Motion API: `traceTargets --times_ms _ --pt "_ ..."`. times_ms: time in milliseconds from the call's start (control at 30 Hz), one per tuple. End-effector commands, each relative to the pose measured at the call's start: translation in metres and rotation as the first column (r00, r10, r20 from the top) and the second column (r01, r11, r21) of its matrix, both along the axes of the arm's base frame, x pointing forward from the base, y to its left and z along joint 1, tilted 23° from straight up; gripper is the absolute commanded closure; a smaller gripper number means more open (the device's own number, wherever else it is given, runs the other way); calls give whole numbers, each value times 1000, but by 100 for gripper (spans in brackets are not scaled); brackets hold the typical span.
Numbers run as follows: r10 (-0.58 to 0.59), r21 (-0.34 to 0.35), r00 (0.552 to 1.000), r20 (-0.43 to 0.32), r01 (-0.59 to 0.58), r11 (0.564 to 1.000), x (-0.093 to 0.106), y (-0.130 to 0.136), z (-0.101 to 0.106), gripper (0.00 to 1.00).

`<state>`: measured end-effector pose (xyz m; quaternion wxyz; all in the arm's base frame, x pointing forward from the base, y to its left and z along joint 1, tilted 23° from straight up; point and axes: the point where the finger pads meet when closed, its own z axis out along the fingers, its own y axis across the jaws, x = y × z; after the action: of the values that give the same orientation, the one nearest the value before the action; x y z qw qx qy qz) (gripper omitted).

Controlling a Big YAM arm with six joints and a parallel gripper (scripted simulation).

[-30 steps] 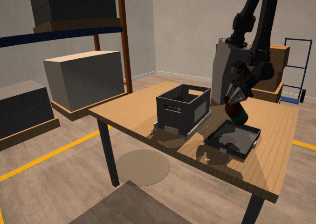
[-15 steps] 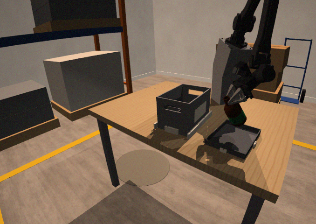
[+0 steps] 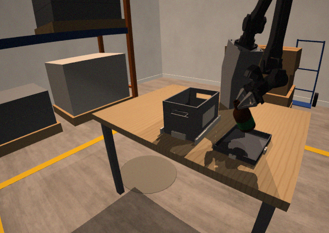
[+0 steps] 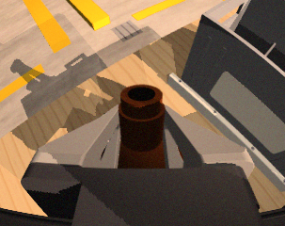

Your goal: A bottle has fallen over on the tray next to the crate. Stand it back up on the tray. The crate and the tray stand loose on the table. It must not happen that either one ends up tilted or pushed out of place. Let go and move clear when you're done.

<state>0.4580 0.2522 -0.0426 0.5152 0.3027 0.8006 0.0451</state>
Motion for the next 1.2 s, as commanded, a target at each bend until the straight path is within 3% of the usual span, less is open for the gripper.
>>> traceTargets --times_ms 0,1167 --pt "14 8 999 34 -14 1000 2 11 9 100" --pt "10 -1 1000 30 -10 1000 1 9 3 100"
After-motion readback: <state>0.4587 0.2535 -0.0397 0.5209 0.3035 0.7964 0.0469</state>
